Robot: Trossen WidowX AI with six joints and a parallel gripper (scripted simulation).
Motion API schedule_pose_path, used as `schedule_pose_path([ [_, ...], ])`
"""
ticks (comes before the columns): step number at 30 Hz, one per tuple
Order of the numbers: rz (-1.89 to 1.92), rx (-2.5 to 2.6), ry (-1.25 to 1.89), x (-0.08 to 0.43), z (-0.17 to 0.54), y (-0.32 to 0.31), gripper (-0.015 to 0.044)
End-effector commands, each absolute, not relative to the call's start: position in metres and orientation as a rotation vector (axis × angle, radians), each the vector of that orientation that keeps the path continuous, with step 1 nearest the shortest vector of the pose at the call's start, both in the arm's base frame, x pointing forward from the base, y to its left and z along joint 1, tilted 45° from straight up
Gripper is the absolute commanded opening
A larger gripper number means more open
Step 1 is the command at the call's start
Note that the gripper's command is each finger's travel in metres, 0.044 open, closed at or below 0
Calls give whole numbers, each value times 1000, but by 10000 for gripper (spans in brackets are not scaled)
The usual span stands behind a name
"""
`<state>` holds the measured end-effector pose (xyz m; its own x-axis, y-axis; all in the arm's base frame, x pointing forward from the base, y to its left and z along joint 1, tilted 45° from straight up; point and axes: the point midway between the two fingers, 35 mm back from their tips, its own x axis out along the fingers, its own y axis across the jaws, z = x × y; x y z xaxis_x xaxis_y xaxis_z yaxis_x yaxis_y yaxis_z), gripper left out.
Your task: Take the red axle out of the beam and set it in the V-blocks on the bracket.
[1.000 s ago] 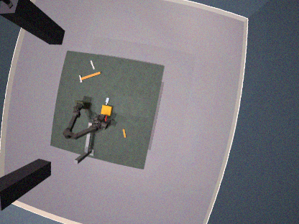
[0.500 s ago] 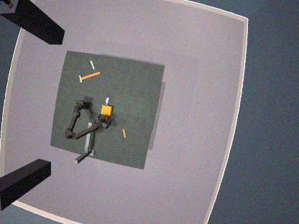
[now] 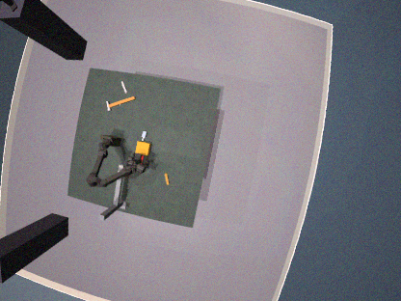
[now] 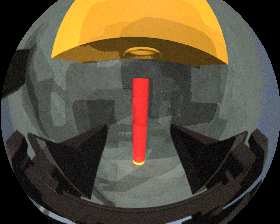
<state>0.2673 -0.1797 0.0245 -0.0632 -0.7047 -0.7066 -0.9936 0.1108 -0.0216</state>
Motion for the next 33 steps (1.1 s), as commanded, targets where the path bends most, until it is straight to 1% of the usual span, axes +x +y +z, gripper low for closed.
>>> schedule_pose_path([
  [1, 659, -1650, 1828, 267, 25, -180, 230],
  [9, 659, -1650, 1828, 267, 25, -180, 20],
  [12, 659, -1650, 1828, 267, 25, -180, 0],
  [20, 661, -1649, 1826, 269, 28, -176, 0],
  [33, 679, -1642, 1813, 284, 77, -118, 0],
])
